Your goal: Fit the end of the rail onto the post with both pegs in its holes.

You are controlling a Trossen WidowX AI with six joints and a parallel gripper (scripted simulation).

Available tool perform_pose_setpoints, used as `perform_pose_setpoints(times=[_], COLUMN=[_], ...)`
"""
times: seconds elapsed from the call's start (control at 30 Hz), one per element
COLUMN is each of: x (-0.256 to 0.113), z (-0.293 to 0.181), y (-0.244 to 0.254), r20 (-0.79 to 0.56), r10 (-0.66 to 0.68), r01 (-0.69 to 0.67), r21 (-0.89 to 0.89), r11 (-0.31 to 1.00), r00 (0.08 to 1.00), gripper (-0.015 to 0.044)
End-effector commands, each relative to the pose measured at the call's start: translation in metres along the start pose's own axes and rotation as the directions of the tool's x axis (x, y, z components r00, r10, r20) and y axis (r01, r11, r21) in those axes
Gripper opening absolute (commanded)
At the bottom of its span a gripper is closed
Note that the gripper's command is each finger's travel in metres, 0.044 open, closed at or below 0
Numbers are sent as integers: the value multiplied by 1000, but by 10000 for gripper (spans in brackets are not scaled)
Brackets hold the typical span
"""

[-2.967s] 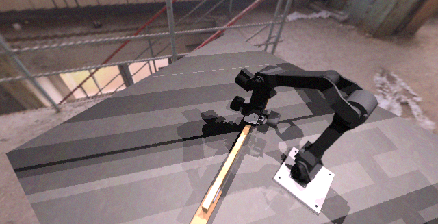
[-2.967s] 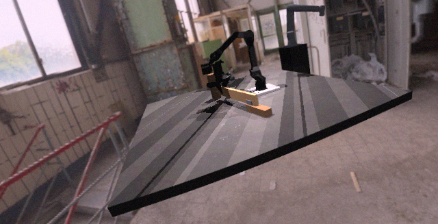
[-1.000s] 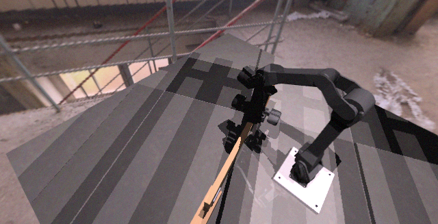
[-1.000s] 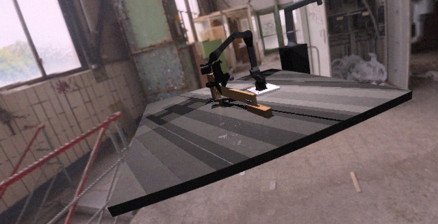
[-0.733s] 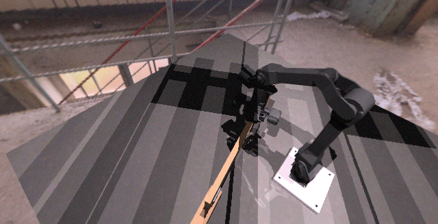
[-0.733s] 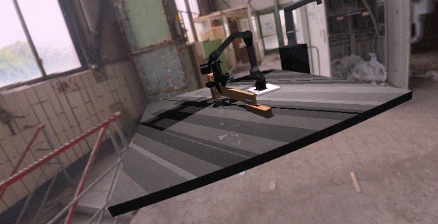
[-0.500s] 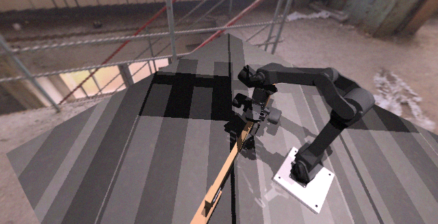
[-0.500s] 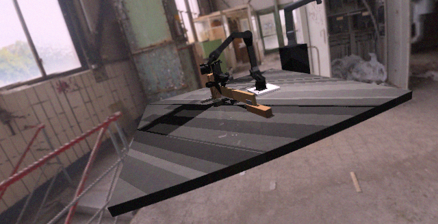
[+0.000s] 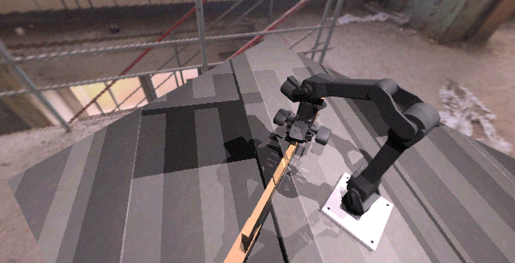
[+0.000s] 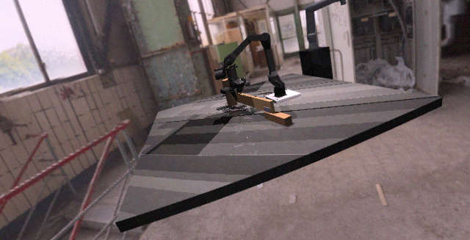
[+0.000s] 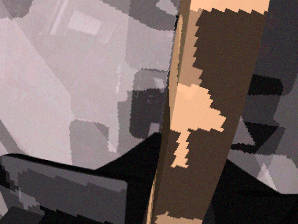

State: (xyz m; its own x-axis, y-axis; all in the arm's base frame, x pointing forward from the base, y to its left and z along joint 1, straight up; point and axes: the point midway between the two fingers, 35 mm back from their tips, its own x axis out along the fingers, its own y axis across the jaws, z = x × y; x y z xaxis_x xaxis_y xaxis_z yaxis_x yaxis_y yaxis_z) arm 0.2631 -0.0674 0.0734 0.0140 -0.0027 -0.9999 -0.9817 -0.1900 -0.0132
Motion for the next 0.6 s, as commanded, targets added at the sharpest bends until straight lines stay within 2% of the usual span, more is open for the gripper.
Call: perform_pose_setpoints(times=[0.0, 0.57], x=[-1, -2], z=[-3, -8], y=[-2, -1], r20=[-5, -6], r10=[-6, -6], r01=[6, 6], r21=[-3, -3], r11=[1000, 1000], r00=[1000, 1000], gripper=[0, 0])
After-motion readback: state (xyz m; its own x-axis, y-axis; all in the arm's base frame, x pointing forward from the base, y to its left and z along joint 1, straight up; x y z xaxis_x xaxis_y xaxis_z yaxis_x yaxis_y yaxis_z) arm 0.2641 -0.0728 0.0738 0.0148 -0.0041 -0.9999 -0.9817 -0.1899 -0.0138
